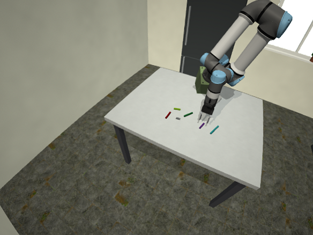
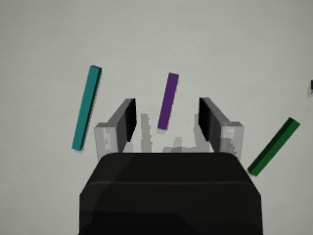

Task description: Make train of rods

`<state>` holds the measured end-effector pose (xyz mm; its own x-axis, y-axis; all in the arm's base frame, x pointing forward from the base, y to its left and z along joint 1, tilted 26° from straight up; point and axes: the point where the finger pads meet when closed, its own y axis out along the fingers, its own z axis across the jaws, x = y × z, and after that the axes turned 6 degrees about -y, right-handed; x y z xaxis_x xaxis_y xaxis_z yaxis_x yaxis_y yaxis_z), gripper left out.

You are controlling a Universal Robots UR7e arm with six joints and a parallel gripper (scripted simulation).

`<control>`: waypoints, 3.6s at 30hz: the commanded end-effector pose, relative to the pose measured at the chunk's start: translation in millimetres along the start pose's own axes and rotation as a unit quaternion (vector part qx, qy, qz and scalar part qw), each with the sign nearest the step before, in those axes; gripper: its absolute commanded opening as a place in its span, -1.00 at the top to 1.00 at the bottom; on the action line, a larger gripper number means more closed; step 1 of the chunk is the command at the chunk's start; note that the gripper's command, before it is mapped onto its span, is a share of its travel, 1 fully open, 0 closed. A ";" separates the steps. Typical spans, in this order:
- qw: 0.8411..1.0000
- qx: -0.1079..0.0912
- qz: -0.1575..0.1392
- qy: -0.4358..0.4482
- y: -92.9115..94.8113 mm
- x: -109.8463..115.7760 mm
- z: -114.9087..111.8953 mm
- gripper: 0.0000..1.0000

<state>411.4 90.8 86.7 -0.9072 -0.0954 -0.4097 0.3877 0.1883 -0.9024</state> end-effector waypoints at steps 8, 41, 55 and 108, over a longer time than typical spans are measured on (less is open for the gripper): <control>1.000 0.000 0.000 0.000 -0.2 -0.3 0.0 -1.00; 1.000 0.000 0.000 -0.007 -0.5 -0.7 -0.7 -1.00; 0.988 0.000 0.000 -0.152 -6.8 -6.6 -16.8 -1.00; 0.708 0.001 0.000 -0.707 -39.3 -8.7 -80.4 -1.00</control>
<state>391.6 161.8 135.3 0.1329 -0.9805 -0.1447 0.3893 0.1860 -0.9021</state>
